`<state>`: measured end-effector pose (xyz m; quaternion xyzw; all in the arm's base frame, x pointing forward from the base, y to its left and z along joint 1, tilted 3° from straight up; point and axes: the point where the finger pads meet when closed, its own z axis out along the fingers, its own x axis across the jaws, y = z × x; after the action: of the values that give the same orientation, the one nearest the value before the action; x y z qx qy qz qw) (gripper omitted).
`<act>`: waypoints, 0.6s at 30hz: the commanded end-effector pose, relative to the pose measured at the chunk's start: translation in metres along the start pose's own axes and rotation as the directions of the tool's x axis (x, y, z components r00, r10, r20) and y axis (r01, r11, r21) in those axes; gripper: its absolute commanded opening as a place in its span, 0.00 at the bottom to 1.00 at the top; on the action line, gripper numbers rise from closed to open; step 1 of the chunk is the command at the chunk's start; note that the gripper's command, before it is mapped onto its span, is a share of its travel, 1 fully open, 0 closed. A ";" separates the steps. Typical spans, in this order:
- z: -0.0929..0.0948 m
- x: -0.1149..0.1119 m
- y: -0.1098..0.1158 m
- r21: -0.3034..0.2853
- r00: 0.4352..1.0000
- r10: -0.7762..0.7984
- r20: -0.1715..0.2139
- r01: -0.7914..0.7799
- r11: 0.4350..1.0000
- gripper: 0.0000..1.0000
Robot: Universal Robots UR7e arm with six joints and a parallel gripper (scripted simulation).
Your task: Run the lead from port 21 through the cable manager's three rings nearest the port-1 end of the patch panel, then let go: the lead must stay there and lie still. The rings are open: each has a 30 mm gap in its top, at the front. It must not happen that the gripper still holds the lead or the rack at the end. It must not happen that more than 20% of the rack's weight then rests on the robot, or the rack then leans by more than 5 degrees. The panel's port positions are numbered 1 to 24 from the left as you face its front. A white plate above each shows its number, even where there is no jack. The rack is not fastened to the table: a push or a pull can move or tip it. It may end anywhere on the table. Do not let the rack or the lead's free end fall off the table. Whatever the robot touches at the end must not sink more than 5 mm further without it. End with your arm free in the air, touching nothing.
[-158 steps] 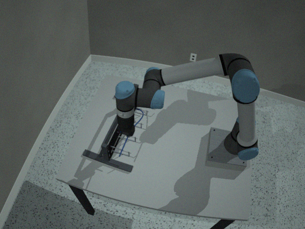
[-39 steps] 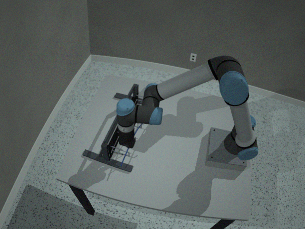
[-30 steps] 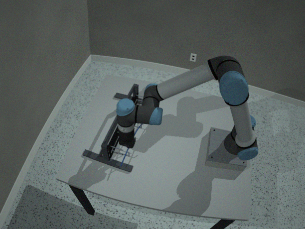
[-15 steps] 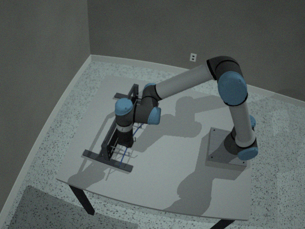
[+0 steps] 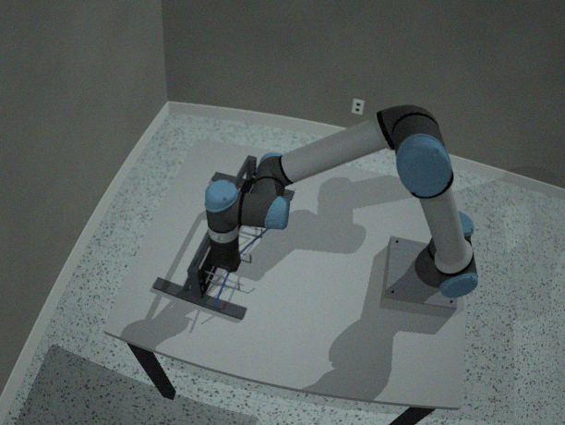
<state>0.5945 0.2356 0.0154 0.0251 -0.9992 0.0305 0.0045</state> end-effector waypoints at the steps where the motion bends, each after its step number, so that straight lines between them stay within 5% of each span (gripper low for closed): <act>1: -0.001 -0.006 0.000 0.000 1.000 0.000 0.002 0.000 1.000 0.00; 18: -0.001 -0.013 0.000 0.000 1.000 0.000 0.002 0.000 1.000 0.00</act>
<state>0.6069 0.2362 0.0152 0.0250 -0.9992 0.0305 0.0045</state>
